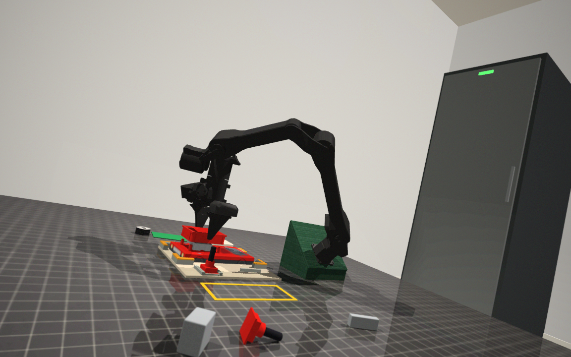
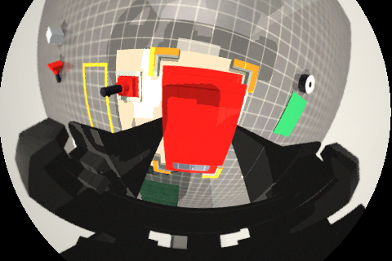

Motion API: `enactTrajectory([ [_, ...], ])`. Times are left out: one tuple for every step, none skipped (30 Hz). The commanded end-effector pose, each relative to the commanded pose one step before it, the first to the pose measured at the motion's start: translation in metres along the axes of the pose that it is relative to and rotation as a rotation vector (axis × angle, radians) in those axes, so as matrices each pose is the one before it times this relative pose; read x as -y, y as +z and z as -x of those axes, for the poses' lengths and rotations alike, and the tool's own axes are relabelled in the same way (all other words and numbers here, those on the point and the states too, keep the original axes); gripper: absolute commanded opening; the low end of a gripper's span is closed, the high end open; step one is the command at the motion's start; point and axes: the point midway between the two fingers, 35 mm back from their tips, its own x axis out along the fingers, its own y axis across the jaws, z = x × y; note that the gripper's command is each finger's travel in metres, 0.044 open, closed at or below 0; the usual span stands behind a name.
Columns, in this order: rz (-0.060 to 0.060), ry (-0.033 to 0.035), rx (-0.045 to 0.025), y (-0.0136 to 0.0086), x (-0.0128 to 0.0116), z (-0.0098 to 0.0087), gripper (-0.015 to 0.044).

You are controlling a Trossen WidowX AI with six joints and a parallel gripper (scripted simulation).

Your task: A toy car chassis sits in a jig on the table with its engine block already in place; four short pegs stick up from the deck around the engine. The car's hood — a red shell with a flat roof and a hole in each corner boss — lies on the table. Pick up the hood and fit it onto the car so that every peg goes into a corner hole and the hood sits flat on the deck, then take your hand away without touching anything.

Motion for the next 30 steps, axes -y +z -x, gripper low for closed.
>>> enactTrajectory([
  [-0.0031, 0.00299, 0.00172, 0.00022, -0.00014, -0.00127, 0.0000],
  [0.0000, 0.00001, 0.00001, 0.00001, 0.00000, -0.00033, 0.0000],
  [0.0000, 0.00001, 0.00001, 0.00001, 0.00000, -0.00038, 0.0000],
  [0.0000, 0.00001, 0.00001, 0.00001, 0.00000, -0.00040, 0.0000],
  [0.0000, 0.00001, 0.00001, 0.00001, 0.00000, -0.00041, 0.0000],
  [0.0000, 0.00001, 0.00001, 0.00001, 0.00000, -0.00041, 0.0000],
  [0.0000, 0.00001, 0.00001, 0.00001, 0.00000, -0.00041, 0.0000],
  [0.0000, 0.00001, 0.00001, 0.00001, 0.00000, -0.00041, 0.0000],
  [0.0000, 0.00001, 0.00001, 0.00001, 0.00000, -0.00041, 0.0000],
  [0.0000, 0.00001, 0.00001, 0.00001, 0.00000, -0.00041, 0.0000],
  [0.0000, 0.00001, 0.00001, 0.00001, 0.00000, -0.00041, 0.0000],
  [0.0000, 0.00001, 0.00001, 0.00001, 0.00000, -0.00041, 0.0000],
  [0.0000, 0.00001, 0.00001, 0.00001, 0.00000, -0.00041, 0.0000],
  [0.0000, 0.00001, 0.00001, 0.00001, 0.00000, -0.00041, 0.0000],
  [0.0000, 0.00001, 0.00001, 0.00000, 0.00000, -0.00041, 0.0000],
  [0.0000, 0.00001, 0.00001, 0.00000, 0.00000, -0.00041, 0.0000],
  [0.0000, 0.00001, 0.00001, 0.00000, 0.00000, -0.00041, 0.0000],
  [0.0000, 0.00001, 0.00001, 0.00000, 0.00000, -0.00041, 0.0000],
  [0.0000, 0.00001, 0.00001, 0.00000, 0.00000, -0.00041, 0.0000],
  [0.0000, 0.00001, 0.00001, 0.00000, 0.00001, -0.00041, 0.0000],
  [0.0000, 0.00001, 0.00001, 0.00000, 0.00001, -0.00041, 0.0000],
  [0.0000, 0.00001, 0.00001, 0.00000, 0.00001, -0.00041, 0.0000],
  [0.0000, 0.00001, 0.00001, 0.00000, 0.00000, -0.00041, 0.0000],
  [0.0000, 0.00001, 0.00001, 0.00000, 0.00000, -0.00041, 0.0000],
  [0.0000, 0.00001, 0.00001, 0.00000, 0.00001, -0.00041, 0.0000],
  [0.0000, 0.00002, 0.00001, 0.00000, 0.00001, -0.00041, 0.0000],
  [0.0000, 0.00002, 0.00001, 0.00000, 0.00001, -0.00041, 0.0000],
  [0.0000, 0.00002, 0.00001, 0.00000, 0.00001, -0.00041, 0.0000],
  [0.0000, 0.00002, 0.00001, 0.00000, 0.00001, -0.00041, 0.0000],
  [0.0000, 0.00002, 0.00001, 0.00000, 0.00001, -0.00041, 0.0000],
])
